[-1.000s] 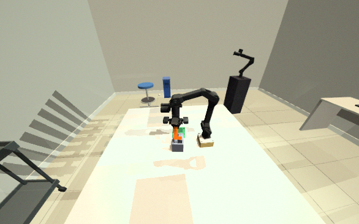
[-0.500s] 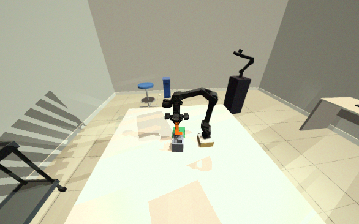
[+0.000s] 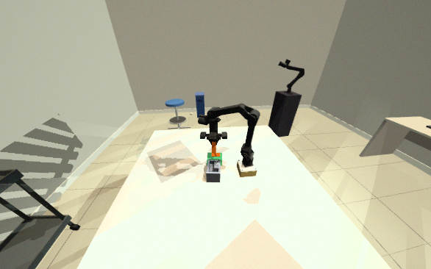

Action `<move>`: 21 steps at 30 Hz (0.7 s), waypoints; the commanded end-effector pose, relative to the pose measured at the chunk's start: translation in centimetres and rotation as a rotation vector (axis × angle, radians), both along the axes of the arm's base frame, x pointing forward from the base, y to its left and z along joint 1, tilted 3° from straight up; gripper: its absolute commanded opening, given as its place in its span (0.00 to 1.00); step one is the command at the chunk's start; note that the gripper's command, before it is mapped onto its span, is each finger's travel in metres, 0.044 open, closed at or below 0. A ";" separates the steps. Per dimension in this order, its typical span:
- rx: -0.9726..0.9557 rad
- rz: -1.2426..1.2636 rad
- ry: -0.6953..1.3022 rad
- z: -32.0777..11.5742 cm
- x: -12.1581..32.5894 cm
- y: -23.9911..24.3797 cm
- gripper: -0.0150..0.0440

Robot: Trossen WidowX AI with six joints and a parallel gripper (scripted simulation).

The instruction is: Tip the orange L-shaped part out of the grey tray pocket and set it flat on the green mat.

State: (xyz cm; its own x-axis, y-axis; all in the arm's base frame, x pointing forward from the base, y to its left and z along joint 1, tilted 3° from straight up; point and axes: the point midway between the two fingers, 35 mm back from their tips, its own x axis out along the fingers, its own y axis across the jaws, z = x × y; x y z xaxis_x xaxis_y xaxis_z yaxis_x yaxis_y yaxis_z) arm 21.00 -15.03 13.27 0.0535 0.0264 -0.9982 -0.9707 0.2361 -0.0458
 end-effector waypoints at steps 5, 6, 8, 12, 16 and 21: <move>-0.004 0.001 -0.008 0.0 -0.9 -3.1 0.25; -0.004 0.001 -0.007 0.0 -1.0 -3.4 0.25; -0.005 0.001 -0.007 0.0 -1.2 -3.9 0.25; -0.005 0.001 -0.007 -0.1 -1.3 -4.0 0.25; -0.005 0.001 -0.007 -0.5 -1.2 -4.0 0.25; -0.005 0.001 -0.007 -1.4 -1.2 -4.0 0.25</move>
